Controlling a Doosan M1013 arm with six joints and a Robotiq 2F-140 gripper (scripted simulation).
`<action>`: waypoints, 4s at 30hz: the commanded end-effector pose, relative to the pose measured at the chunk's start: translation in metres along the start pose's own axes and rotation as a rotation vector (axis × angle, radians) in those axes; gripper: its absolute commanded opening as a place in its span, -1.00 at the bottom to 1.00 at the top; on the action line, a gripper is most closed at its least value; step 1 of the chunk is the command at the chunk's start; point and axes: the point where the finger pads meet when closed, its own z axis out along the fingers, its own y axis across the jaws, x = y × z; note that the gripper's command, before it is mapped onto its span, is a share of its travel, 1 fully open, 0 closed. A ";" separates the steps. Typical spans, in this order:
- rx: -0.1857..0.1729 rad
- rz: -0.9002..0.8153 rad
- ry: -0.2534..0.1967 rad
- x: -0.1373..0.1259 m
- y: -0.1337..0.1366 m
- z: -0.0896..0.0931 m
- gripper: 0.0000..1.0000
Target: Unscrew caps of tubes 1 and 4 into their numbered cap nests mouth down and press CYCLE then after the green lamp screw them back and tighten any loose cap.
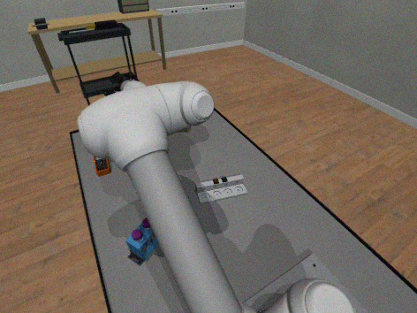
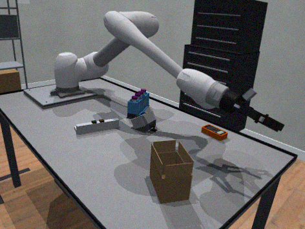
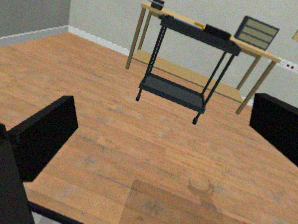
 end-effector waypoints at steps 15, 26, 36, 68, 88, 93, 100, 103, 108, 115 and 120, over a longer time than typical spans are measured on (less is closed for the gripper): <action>-0.001 0.000 0.002 0.002 0.001 0.000 1.00; -0.001 0.000 0.002 0.002 0.001 0.000 -0.18; -0.001 0.000 0.002 0.002 0.001 0.000 -0.18; 0.001 -0.241 -0.195 -0.017 0.015 -0.065 -0.18; 0.063 -0.440 -0.358 -0.043 0.018 -0.142 -0.18; 0.094 -0.501 -0.407 -0.050 0.017 -0.162 -0.18; 0.130 -0.561 -0.453 -0.060 0.015 -0.193 -0.18; 0.130 -0.561 -0.454 -0.061 0.014 -0.198 -0.18; 0.171 -0.620 -0.498 -0.069 0.012 -0.222 -0.18; 0.217 -0.678 -0.540 -0.077 0.008 -0.250 -0.18; 0.237 -0.701 -0.555 -0.082 0.006 -0.264 -0.18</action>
